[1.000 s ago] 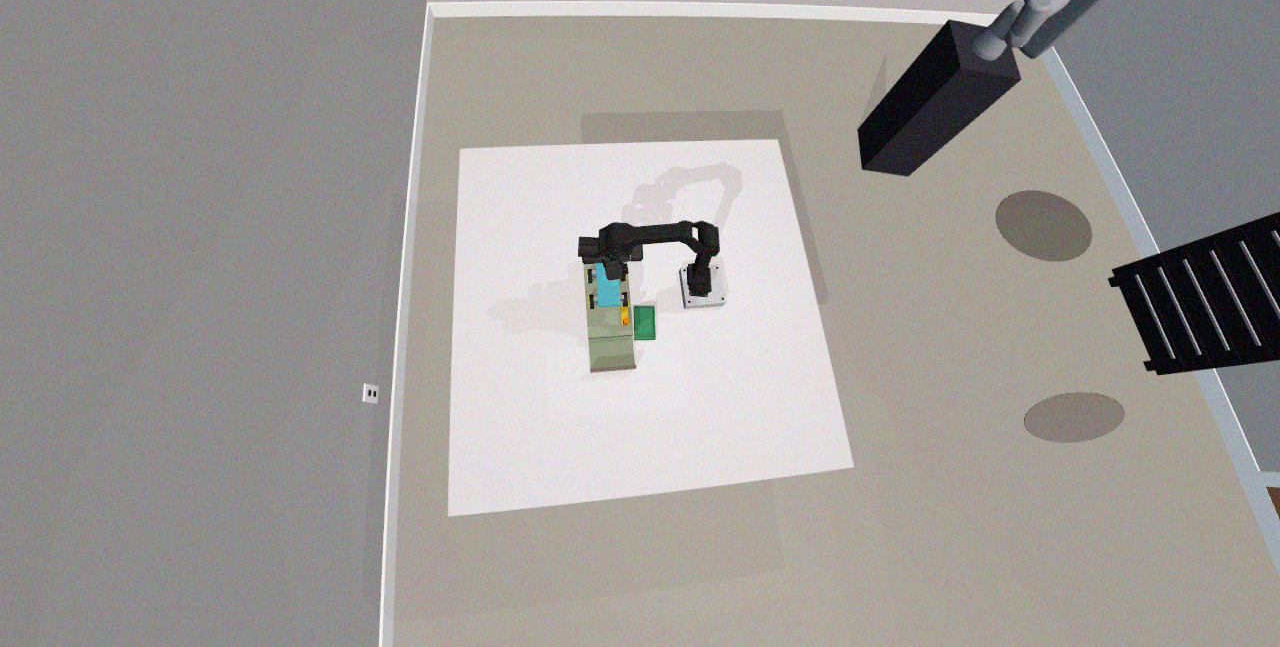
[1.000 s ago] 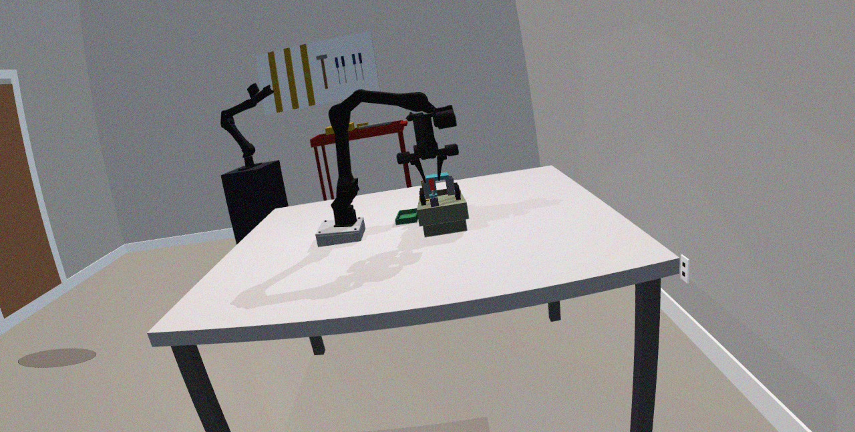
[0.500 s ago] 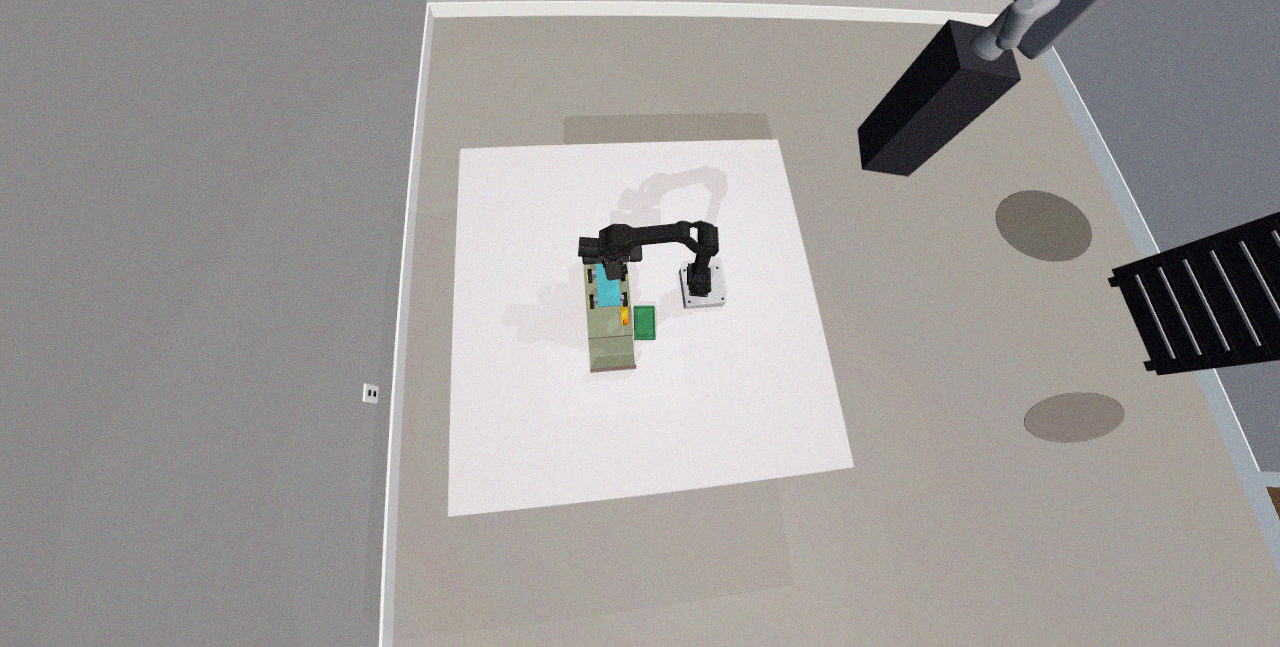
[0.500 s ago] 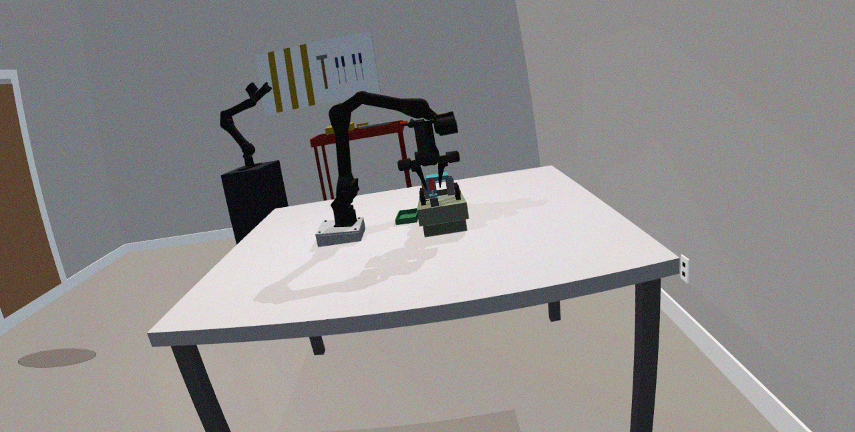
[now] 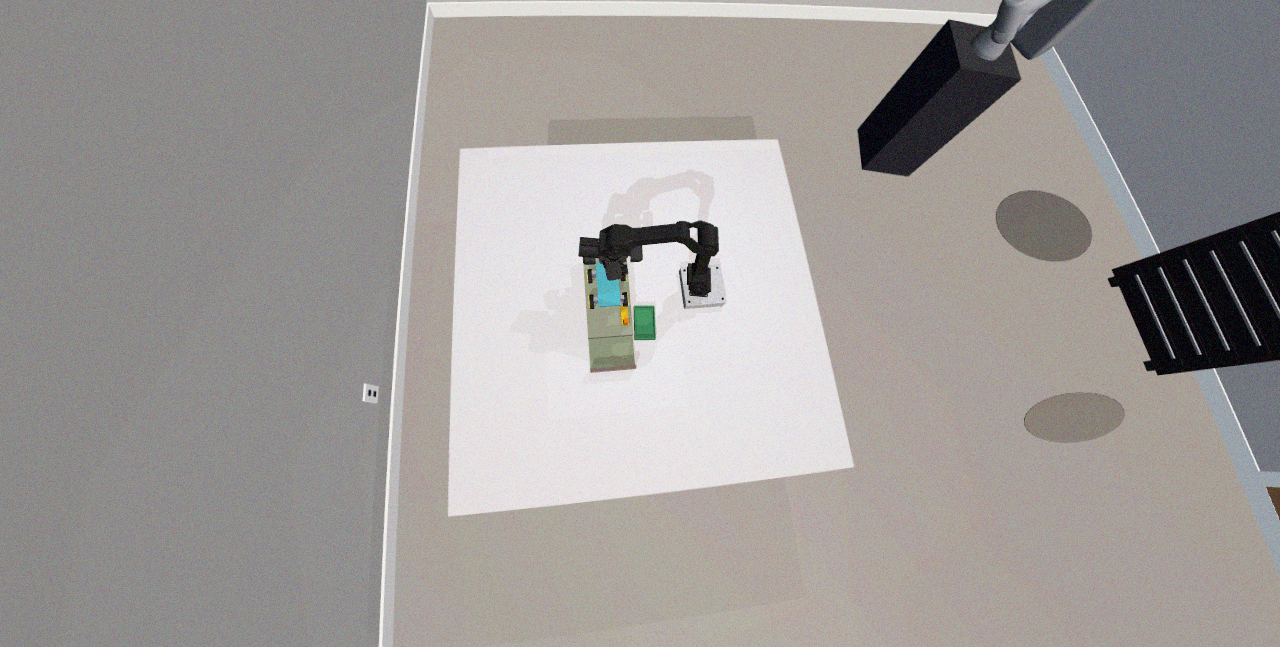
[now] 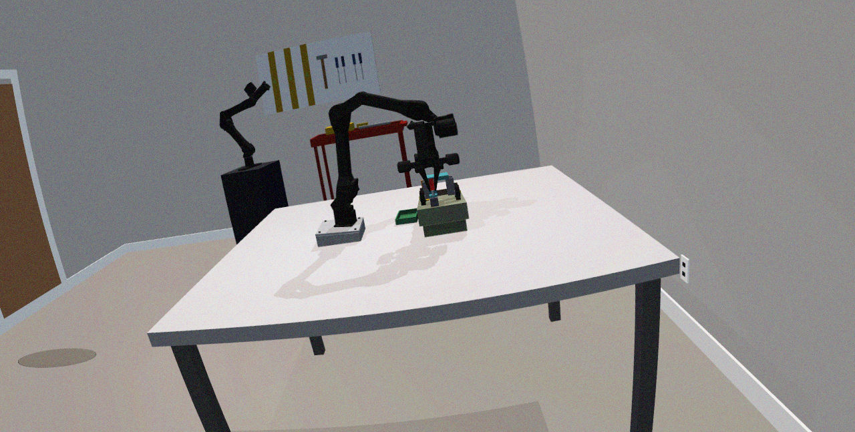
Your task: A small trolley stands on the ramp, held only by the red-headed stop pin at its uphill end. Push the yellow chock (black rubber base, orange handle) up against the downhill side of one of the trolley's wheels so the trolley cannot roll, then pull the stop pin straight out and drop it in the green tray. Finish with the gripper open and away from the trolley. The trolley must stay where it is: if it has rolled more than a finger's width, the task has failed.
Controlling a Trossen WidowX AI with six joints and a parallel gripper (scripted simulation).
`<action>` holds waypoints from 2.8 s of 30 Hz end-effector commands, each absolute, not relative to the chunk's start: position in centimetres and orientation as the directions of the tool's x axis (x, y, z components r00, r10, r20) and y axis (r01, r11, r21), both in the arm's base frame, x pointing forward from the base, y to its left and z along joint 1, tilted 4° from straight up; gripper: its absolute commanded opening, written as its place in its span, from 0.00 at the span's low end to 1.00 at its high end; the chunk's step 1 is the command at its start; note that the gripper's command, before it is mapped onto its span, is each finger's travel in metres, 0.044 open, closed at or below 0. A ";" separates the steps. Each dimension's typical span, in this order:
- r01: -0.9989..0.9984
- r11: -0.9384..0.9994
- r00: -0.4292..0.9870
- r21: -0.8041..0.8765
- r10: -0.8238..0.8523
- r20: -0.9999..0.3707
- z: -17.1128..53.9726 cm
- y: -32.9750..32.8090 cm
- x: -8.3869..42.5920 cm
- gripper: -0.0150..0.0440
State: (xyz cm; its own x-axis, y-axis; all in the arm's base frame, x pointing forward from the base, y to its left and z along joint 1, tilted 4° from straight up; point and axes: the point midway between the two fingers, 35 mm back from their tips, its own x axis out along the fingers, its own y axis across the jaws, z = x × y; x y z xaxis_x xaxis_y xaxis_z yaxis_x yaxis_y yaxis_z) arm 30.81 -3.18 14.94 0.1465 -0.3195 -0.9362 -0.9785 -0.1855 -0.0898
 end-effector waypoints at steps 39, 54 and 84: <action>-0.978 -0.189 0.146 -0.088 -0.315 -0.938 16.9 -2.8 30.4 0.25; -0.978 -0.189 0.145 -0.088 -0.315 -0.938 17.7 -2.5 30.2 0.25; -0.978 -0.189 0.145 -0.088 -0.315 -0.938 19.0 -2.5 30.1 0.25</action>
